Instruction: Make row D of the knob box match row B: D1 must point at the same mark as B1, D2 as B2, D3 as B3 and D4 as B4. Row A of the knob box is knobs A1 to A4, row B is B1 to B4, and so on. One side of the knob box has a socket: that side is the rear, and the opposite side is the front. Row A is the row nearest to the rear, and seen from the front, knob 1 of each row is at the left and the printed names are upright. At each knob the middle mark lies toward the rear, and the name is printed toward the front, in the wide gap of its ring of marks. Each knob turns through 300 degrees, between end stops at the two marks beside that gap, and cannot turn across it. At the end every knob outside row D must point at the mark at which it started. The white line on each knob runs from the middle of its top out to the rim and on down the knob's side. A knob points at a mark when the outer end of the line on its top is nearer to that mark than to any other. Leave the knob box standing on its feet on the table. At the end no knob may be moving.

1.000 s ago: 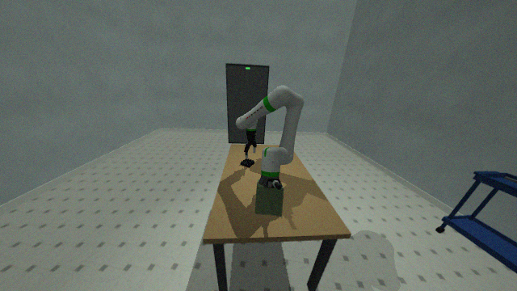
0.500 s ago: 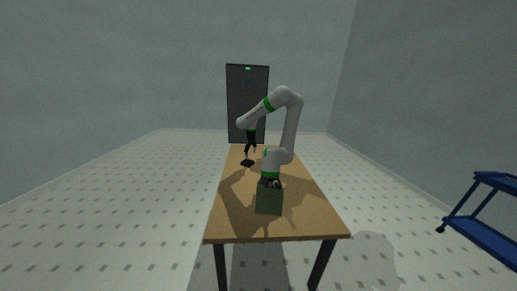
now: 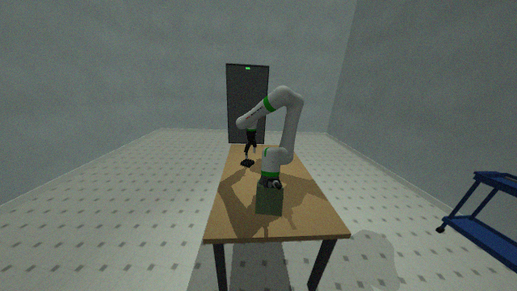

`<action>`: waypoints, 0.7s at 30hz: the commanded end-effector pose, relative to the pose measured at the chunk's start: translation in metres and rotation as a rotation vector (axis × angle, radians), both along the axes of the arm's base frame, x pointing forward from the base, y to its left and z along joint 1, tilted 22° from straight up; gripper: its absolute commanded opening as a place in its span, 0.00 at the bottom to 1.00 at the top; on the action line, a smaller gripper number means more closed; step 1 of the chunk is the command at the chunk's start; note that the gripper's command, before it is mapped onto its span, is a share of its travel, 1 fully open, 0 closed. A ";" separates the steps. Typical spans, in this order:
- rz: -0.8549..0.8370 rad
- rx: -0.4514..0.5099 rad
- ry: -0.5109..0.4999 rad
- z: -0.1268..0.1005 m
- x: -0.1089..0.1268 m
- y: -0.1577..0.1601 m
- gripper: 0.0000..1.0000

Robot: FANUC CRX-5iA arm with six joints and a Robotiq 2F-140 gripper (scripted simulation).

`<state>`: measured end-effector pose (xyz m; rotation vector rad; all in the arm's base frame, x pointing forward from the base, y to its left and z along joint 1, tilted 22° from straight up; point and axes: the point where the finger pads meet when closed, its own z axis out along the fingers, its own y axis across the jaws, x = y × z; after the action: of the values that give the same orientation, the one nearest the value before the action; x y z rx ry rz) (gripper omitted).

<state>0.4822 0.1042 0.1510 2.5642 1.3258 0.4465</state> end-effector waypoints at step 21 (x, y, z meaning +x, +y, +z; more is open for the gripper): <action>-0.006 -0.003 -0.003 -0.006 -0.017 -0.027 1.00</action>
<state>0.4675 0.0811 0.1458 2.5634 1.3166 0.4455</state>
